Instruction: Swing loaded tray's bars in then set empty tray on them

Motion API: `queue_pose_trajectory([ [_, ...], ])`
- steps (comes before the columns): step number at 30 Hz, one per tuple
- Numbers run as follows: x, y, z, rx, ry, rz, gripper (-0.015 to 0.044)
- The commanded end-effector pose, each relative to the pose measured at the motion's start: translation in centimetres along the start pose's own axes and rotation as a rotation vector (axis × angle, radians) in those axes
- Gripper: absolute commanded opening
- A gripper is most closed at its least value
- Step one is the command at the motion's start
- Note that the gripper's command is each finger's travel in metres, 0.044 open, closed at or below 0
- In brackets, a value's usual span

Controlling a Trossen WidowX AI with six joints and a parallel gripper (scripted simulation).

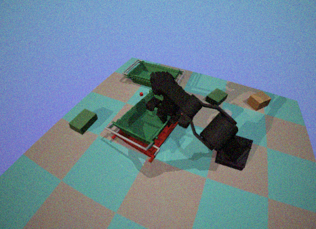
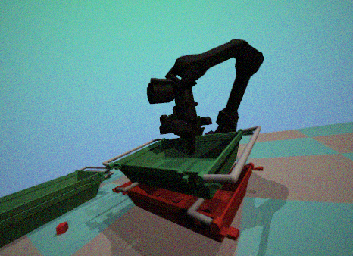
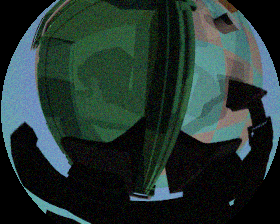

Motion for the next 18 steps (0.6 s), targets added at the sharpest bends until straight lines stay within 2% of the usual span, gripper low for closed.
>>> queue_pose_trajectory([
  [1, -0.30, 0.69, -0.25, -0.030, 0.000, 0.006, 0.0000],
  [18, -0.07, 0.24, -0.06, -0.005, 0.000, 0.001, 0.0000],
])
Point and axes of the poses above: the point midway between the two fingers, 35 mm back from their tips, its own y axis out along the fingers, its own z axis across the jaws, x = y × z, the point moved 10 cm from there along -y, back along the fingers, and after that the axes turned 9 degrees about -y, right-handed, at the moved point
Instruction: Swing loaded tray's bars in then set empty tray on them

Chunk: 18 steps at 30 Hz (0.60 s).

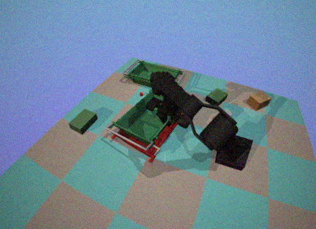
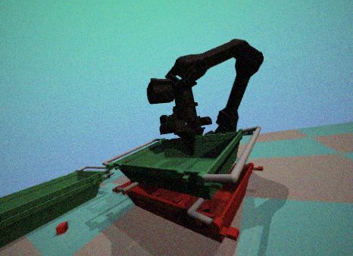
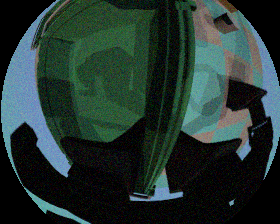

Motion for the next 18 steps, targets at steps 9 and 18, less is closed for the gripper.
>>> queue_pose_trajectory([
  [9, -0.5, 1.6, -0.5, -0.030, 0.000, 0.006, 0.0000],
  [18, -0.5, 1.6, -0.5, -0.030, 0.000, 0.006, 0.0000],
])
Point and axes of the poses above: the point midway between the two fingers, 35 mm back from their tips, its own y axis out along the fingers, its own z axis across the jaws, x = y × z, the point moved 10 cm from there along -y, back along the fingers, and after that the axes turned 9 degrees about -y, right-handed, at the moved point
